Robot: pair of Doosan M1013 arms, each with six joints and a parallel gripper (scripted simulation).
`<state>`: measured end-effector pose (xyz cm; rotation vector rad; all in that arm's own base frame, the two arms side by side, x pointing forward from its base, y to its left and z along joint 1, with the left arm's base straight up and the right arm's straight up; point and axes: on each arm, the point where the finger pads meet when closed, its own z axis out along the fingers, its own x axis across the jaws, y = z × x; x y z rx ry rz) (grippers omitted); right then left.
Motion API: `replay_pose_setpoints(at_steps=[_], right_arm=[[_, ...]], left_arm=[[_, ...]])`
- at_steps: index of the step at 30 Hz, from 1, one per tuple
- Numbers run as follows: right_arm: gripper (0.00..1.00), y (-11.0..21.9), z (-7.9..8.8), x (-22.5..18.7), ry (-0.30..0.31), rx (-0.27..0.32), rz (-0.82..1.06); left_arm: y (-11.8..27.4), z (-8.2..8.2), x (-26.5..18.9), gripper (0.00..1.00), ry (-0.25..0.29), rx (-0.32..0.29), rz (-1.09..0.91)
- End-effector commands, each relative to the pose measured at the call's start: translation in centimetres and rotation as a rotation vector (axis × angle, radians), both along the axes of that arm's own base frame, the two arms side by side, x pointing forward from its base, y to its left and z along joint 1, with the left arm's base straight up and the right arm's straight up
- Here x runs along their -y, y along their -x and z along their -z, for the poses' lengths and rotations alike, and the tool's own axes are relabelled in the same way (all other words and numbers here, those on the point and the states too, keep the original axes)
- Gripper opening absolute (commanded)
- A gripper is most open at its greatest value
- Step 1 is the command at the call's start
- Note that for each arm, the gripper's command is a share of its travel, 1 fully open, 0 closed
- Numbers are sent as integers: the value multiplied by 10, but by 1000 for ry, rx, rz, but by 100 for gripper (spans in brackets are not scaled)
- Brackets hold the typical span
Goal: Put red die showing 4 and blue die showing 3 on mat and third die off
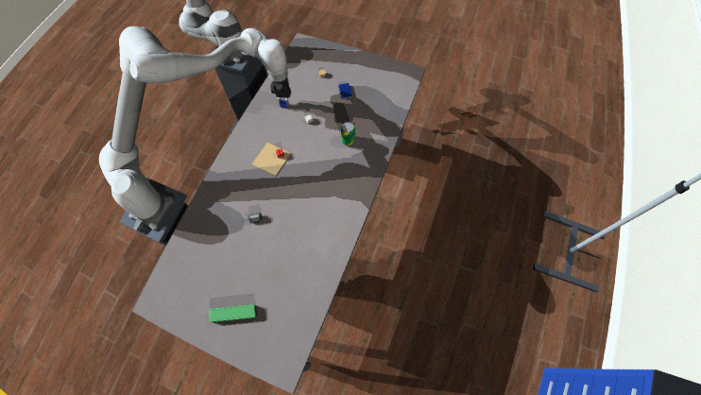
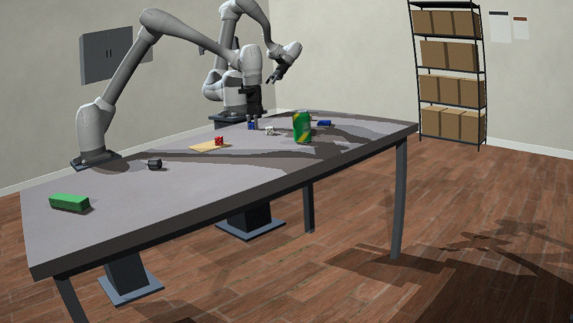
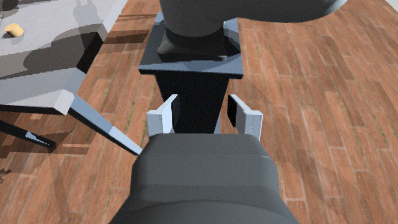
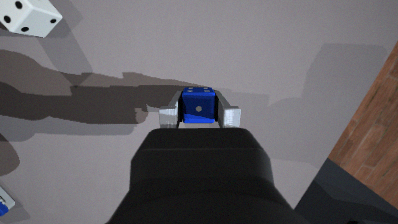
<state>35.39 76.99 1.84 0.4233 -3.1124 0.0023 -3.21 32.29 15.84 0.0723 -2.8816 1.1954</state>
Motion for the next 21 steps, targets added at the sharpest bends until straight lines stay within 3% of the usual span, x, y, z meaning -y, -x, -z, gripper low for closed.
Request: replay_pose_setpoints(at_steps=[1, 6, 16, 21], right_arm=[[57, 0, -4, 0, -1, 0, 0], [57, 0, -15, 0, -1, 0, 0], [57, 0, -85, 0, -1, 0, 0], [57, 0, -97, 0, -1, 0, 0]], left_arm=[[0, 0, 0, 100, -1, 0, 0], [0, 0, 0, 100, -1, 0, 0], [0, 0, 0, 100, -1, 0, 0], [0, 0, 0, 100, -1, 0, 0]])
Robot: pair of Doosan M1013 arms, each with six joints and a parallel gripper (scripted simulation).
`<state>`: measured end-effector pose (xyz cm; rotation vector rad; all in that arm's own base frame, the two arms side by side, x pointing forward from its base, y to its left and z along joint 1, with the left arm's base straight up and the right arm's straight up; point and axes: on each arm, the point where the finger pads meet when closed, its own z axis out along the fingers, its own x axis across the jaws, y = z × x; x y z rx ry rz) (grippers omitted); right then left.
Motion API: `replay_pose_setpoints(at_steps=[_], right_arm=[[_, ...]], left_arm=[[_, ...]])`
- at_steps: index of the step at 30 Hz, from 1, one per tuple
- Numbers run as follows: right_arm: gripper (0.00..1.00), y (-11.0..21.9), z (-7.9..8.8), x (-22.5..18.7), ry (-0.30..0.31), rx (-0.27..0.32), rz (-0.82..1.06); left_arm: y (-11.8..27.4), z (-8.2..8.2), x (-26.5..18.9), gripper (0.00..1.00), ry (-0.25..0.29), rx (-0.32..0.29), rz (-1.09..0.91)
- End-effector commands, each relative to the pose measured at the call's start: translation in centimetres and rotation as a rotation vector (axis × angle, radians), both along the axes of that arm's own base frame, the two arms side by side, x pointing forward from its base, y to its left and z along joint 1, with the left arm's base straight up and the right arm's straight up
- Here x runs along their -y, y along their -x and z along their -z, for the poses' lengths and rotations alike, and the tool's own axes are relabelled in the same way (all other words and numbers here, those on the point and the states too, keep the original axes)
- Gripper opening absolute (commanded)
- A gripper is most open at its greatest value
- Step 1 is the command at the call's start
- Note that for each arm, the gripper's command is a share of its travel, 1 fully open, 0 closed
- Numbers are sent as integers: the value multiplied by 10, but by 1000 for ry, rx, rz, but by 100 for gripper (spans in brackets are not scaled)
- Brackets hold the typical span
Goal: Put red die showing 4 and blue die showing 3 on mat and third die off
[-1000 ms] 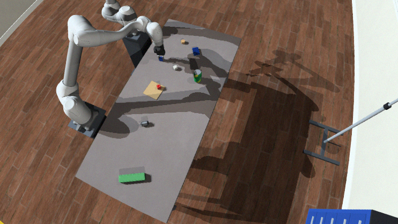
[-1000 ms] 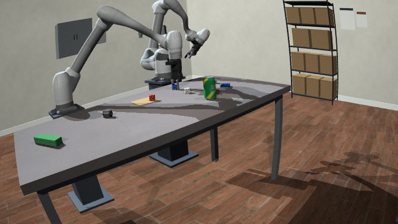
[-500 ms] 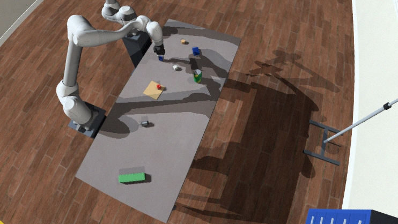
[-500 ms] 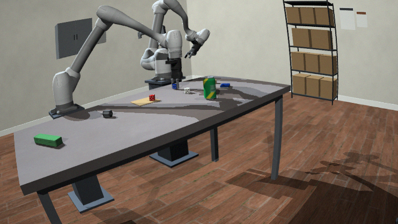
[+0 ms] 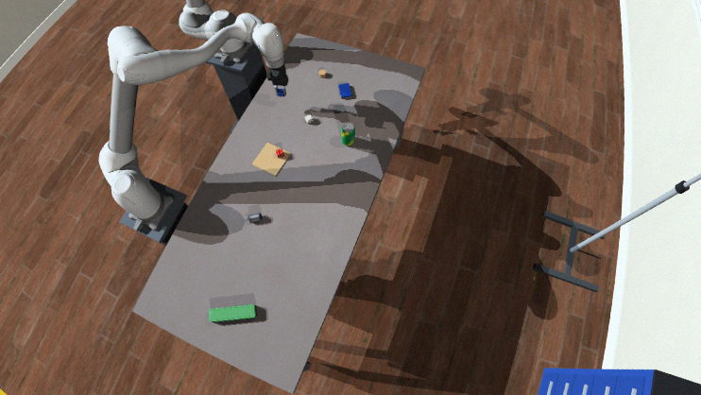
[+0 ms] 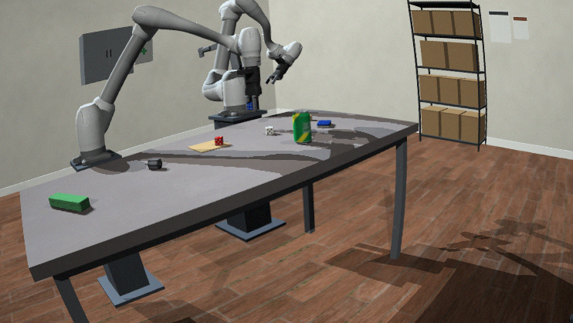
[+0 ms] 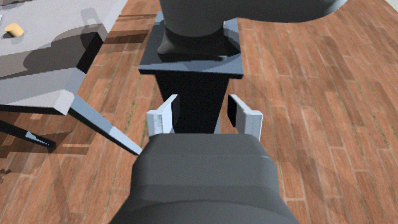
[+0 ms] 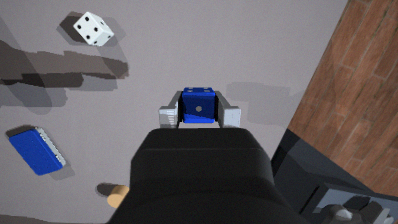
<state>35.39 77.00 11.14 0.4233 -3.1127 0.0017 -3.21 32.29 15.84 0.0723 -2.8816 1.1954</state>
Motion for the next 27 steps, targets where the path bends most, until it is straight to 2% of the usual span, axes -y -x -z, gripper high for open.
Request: replay_pose_setpoints(at_steps=[1, 11, 22, 25, 27], right_arm=[[57, 0, -6, 0, -1, 0, 0], [57, 0, -8, 0, -1, 0, 2], [57, 0, 7, -9, -2, 0, 177], [57, 1, 7, -9, -22, -5, 176], [57, 1, 8, -9, -64, -14, 175]], left_arm=[[0, 0, 0, 100, -1, 0, 0], [0, 0, 0, 100, -1, 0, 0], [0, 0, 0, 100, -1, 0, 0], [0, 0, 0, 100, -1, 0, 0], [0, 0, 0, 100, -1, 0, 0]])
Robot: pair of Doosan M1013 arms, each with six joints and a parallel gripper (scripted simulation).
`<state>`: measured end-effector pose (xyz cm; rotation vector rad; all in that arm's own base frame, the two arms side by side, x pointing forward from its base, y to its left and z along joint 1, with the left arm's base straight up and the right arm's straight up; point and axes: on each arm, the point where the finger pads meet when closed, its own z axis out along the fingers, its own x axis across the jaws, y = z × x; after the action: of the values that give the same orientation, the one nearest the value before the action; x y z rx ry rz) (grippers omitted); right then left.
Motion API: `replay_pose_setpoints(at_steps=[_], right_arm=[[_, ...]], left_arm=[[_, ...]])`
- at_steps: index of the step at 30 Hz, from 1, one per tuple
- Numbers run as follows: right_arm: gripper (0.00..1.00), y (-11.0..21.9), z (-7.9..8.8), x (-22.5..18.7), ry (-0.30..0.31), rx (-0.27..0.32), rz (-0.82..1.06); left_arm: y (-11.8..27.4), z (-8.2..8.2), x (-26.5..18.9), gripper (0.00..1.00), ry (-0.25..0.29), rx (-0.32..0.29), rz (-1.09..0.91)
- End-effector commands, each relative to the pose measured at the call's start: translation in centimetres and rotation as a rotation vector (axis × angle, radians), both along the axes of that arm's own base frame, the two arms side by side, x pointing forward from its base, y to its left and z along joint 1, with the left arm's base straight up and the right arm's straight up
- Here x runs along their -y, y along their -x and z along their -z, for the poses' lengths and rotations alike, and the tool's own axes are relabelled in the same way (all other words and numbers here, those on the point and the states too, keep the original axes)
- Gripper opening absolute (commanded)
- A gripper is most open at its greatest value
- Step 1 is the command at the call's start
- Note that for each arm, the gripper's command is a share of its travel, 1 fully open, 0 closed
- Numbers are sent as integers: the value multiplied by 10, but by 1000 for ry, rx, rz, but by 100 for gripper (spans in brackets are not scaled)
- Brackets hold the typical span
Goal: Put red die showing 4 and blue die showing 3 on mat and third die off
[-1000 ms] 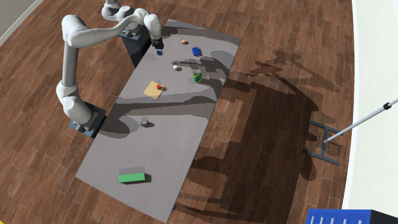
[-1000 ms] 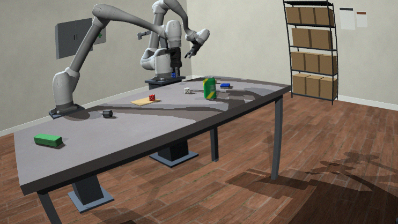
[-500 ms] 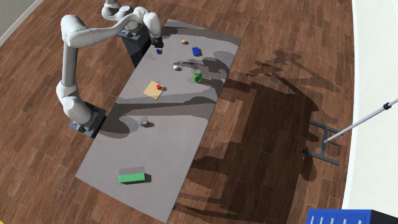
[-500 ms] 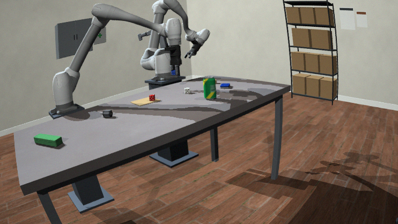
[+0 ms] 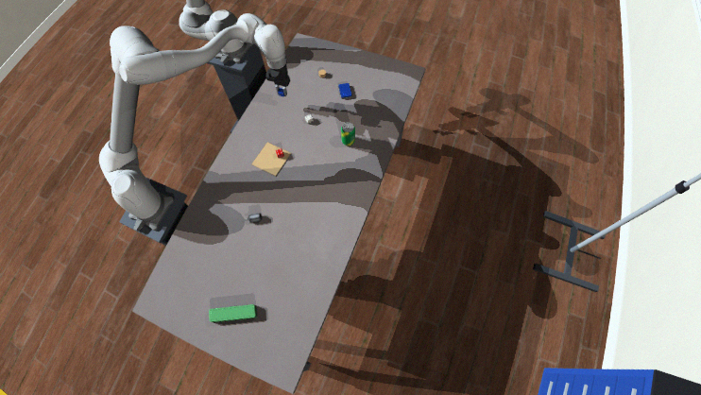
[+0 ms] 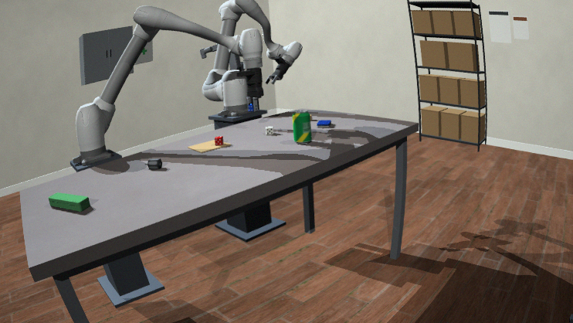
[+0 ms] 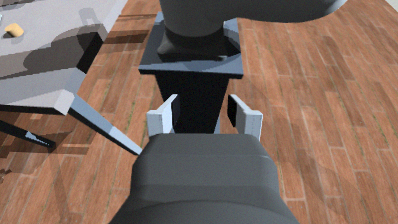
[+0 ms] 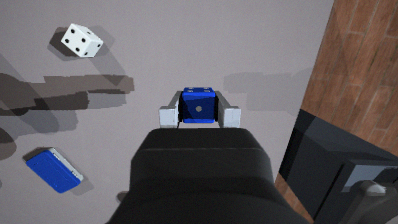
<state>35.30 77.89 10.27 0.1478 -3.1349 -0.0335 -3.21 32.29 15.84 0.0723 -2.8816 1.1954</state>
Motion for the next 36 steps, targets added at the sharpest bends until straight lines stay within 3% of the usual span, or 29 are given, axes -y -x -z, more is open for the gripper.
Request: replay_pose_setpoints(at_steps=[1, 4, 6, 8, 10, 11, 13, 14, 16, 21, 24, 27, 36], right_arm=[[57, 0, -1, 0, -75, -7, 0], [57, 0, -1, 0, -224, -21, 0], [57, 0, -1, 0, -224, -21, 0], [57, 1, -1, 1, -350, -34, -1], [57, 1, -1, 1, -408, -40, -1], [57, 1, -1, 1, -409, -40, -1], [57, 0, -1, 1, -510, -47, 1], [57, 0, -1, 1, -516, -46, 2], [57, 1, -1, 0, -594, -59, -1], [57, 2, 0, 2, -716, -73, -1], [57, 2, 0, 2, -719, -73, -1], [57, 2, 1, 3, -821, -83, 0], [57, 1, 1, 3, -996, -99, 0]], left_arm=[[0, 0, 0, 100, -1, 0, 0], [0, 0, 0, 100, -1, 0, 0], [0, 0, 0, 100, -1, 0, 0], [0, 0, 0, 100, -1, 0, 0], [0, 0, 0, 100, -1, 0, 0], [0, 0, 0, 100, -1, 0, 0], [0, 0, 0, 100, -1, 0, 0], [0, 0, 0, 100, -1, 0, 0], [0, 0, 0, 100, -1, 0, 0], [0, 0, 0, 100, -1, 0, 0], [0, 0, 0, 100, -1, 0, 0], [0, 0, 0, 100, -1, 0, 0], [0, 0, 0, 100, -1, 0, 0]])
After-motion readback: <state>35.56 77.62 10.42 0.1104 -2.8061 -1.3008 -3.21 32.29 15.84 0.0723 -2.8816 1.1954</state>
